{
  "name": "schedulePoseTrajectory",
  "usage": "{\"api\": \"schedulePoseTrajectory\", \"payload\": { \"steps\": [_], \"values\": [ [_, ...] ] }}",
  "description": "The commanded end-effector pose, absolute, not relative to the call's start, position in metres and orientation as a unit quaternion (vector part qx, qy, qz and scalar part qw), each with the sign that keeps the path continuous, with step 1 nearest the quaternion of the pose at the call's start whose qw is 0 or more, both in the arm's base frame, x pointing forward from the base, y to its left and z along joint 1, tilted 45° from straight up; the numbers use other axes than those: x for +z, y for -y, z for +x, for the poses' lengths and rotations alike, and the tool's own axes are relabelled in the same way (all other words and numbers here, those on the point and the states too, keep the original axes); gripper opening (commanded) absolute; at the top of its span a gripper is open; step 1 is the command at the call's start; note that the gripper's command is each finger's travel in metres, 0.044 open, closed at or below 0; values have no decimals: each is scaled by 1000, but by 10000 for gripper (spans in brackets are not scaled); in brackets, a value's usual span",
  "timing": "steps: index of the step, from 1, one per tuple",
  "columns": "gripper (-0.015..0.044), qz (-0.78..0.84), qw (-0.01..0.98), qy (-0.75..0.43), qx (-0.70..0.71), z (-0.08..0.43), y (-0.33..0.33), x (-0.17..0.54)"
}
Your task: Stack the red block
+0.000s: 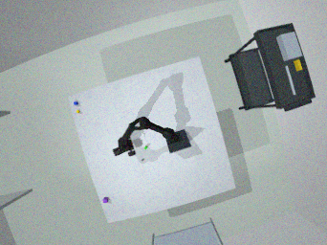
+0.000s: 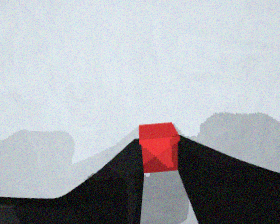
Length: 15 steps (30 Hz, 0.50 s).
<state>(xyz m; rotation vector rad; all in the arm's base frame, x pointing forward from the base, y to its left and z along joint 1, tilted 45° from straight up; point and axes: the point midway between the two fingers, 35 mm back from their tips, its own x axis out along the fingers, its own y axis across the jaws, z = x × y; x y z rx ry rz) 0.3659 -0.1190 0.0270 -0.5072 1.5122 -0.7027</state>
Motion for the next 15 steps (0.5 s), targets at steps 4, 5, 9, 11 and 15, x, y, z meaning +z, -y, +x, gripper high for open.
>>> {"api": "schedulePoseTrajectory", "payload": {
  "steps": [4,5,9,11,15],
  "values": [
    [0,-224,643,-664,-308,367,114,32],
    [0,-224,643,-664,-308,367,112,34],
    [0,-226,643,-664,-308,368,98,49],
    [0,-226,643,-664,-308,369,91,55],
    [0,-226,643,-664,-307,370,78,68]
  ]
}}
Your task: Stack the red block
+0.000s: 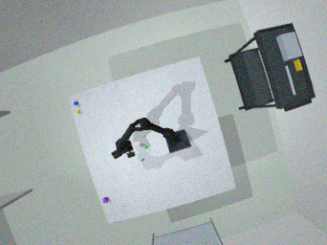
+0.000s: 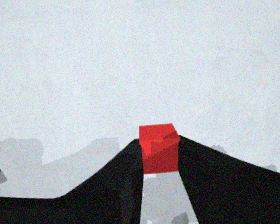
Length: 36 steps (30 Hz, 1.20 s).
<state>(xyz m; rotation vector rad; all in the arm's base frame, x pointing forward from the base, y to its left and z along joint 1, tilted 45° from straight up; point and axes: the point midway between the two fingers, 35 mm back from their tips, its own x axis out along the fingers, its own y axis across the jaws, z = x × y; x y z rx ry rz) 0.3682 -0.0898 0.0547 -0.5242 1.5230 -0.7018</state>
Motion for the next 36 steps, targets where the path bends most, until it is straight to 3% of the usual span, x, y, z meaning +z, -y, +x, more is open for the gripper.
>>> {"api": "schedulePoseTrajectory", "payload": {
  "steps": [1,22,36],
  "values": [
    [0,-226,643,-664,-307,371,75,71],
    [0,-225,643,-665,-307,374,37,111],
    [0,-223,644,-666,-302,332,-2,85]
  ]
}}
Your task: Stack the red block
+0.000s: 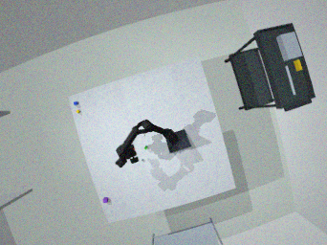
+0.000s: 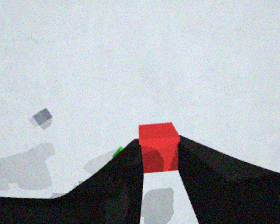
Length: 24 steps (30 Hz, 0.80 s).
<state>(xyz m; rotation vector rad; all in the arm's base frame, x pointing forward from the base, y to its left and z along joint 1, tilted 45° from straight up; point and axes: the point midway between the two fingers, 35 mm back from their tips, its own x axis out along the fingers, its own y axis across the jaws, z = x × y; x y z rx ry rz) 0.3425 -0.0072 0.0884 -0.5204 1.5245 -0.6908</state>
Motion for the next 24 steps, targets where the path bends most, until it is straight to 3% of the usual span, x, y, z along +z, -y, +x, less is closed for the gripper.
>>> {"api": "schedulePoseTrajectory", "payload": {
  "steps": [1,18,24],
  "values": [
    [0,-223,644,-666,-302,328,-4,83],
    [0,-225,642,-667,-304,262,-33,55],
    [0,-225,642,-667,-305,260,-29,49]
  ]
}}
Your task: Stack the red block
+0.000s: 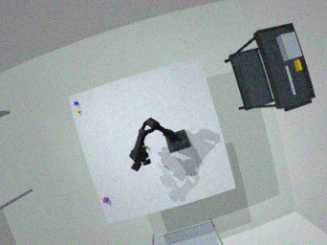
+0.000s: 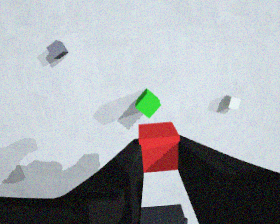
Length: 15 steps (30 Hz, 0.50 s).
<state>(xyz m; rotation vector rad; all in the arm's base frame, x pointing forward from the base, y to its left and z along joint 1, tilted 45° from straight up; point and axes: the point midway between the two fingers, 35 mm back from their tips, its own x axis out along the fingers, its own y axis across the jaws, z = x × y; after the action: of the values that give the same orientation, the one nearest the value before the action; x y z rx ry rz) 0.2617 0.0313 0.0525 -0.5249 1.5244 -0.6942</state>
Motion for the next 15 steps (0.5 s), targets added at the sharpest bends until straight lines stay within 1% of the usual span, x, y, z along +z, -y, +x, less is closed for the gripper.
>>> {"api": "schedulePoseTrajectory", "payload": {
  "steps": [1,15],
  "values": [
    [0,-225,642,-667,-304,260,-26,46],
    [0,-225,642,-666,-305,257,6,14]
  ]
}}
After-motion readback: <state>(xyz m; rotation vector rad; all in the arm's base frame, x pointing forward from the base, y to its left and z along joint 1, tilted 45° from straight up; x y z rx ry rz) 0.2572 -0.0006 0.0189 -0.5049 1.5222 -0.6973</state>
